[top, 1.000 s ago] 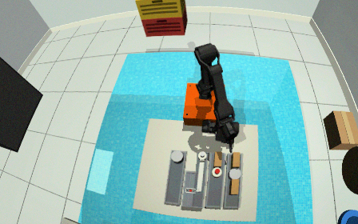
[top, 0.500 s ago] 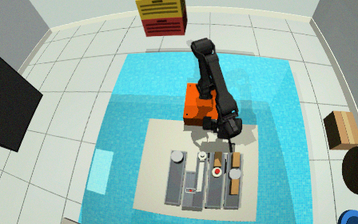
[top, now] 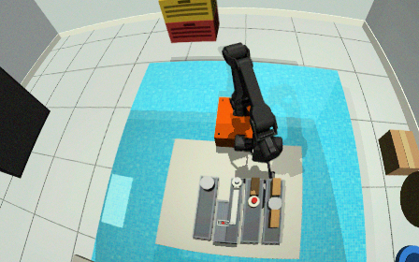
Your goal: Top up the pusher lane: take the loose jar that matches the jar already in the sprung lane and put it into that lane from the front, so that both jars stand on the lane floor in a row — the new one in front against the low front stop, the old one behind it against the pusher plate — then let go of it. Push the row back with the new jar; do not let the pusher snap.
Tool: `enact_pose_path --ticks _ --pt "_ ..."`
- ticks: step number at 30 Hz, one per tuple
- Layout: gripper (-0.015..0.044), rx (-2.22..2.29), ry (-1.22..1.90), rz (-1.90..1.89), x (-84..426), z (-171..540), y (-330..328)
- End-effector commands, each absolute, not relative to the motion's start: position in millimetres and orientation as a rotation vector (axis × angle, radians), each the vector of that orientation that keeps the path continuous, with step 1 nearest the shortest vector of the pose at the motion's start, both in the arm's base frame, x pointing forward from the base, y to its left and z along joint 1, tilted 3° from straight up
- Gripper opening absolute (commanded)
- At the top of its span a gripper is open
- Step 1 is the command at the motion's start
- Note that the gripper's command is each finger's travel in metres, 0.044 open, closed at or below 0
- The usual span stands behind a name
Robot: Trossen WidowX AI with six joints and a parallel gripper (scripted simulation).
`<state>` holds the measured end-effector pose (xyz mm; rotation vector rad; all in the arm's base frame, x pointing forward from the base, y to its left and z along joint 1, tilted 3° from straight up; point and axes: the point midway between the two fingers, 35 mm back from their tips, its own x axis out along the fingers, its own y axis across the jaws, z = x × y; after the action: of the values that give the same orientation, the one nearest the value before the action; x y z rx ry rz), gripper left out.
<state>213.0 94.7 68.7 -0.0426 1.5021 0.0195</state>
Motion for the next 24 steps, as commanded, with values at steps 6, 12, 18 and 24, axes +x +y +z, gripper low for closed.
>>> enact_pose_path --ticks 6,12,18,24 --pt "0.0 -0.042 1.498 0.026 246 56 71" --pt "0.0 -0.047 1.496 0.027 266 44 48" --pt "0.0 -0.051 1.495 0.028 282 32 24" --pt "0.0 -0.052 1.494 0.028 285 27 21"
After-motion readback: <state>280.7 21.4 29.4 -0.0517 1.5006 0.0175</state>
